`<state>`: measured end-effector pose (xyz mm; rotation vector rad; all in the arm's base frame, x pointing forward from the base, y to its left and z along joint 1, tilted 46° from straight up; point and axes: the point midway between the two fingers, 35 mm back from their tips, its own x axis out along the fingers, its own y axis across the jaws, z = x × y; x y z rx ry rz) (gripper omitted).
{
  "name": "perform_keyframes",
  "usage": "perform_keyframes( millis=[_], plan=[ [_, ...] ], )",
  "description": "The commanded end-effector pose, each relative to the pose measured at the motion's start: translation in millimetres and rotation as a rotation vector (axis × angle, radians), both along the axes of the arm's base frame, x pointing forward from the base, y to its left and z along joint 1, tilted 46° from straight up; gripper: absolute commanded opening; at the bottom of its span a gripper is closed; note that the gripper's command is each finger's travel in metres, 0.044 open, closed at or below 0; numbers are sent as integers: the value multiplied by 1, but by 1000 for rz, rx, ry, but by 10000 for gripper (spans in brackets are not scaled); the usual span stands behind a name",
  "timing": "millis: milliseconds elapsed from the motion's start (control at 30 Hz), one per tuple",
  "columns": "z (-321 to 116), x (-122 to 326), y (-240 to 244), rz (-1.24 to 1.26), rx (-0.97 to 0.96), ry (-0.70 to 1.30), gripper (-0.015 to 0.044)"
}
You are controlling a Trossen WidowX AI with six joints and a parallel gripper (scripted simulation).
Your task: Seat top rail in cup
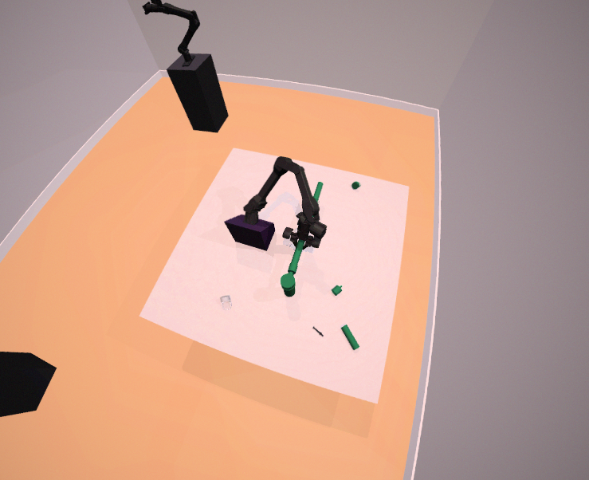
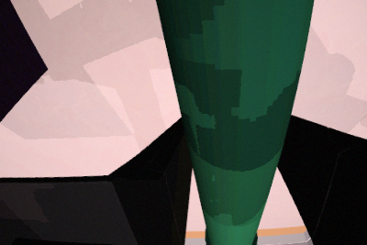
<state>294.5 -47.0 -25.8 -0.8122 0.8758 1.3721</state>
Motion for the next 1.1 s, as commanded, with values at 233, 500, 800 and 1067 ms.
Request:
perform_keyframes(
  millis=[233,500,800,1067],
  plan=[
    [-1,6,-15,-8,-17,-13,0],
    [-3,8,-19,-8,-17,-13,0],
    [-7,8,-24,-8,-18,-13,0],
    [-10,9,-28,-8,-18,-13,0]
  ],
)
